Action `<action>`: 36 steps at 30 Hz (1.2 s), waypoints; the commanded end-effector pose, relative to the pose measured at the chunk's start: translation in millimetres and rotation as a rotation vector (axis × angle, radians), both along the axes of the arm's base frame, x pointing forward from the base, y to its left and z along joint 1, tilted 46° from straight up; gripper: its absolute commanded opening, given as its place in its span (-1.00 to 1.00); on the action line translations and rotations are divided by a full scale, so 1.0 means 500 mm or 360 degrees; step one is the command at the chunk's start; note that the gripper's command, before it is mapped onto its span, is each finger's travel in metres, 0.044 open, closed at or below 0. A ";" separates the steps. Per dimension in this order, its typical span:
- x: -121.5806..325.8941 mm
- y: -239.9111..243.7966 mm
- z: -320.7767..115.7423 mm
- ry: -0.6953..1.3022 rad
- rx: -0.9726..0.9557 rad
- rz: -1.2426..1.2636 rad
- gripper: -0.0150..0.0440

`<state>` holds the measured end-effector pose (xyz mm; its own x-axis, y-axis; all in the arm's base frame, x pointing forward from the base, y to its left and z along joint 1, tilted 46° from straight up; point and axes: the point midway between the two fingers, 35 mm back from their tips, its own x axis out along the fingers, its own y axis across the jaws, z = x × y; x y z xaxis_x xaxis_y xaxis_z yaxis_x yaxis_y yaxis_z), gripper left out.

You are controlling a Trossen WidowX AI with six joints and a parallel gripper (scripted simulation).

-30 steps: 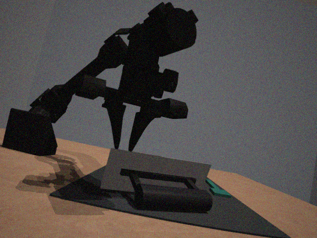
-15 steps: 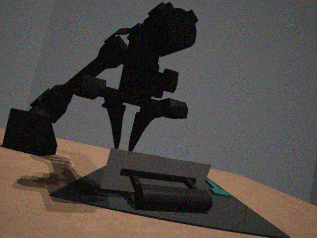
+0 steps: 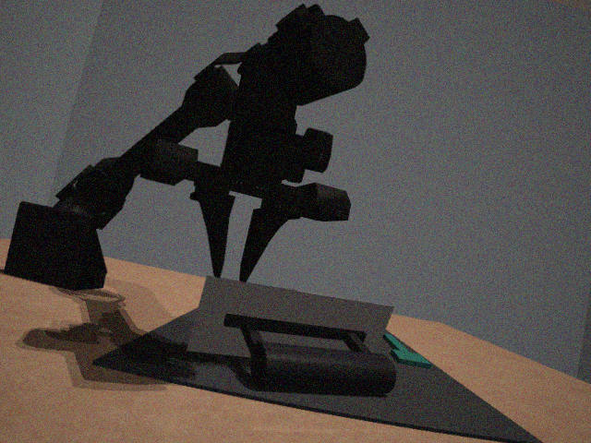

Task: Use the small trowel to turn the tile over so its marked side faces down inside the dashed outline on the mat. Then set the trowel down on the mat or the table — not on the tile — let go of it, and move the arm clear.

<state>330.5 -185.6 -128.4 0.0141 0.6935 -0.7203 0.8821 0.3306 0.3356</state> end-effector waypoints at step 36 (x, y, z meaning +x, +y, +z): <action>-0.035 0.053 0.048 0.0009 0.0015 -0.0001 -0.15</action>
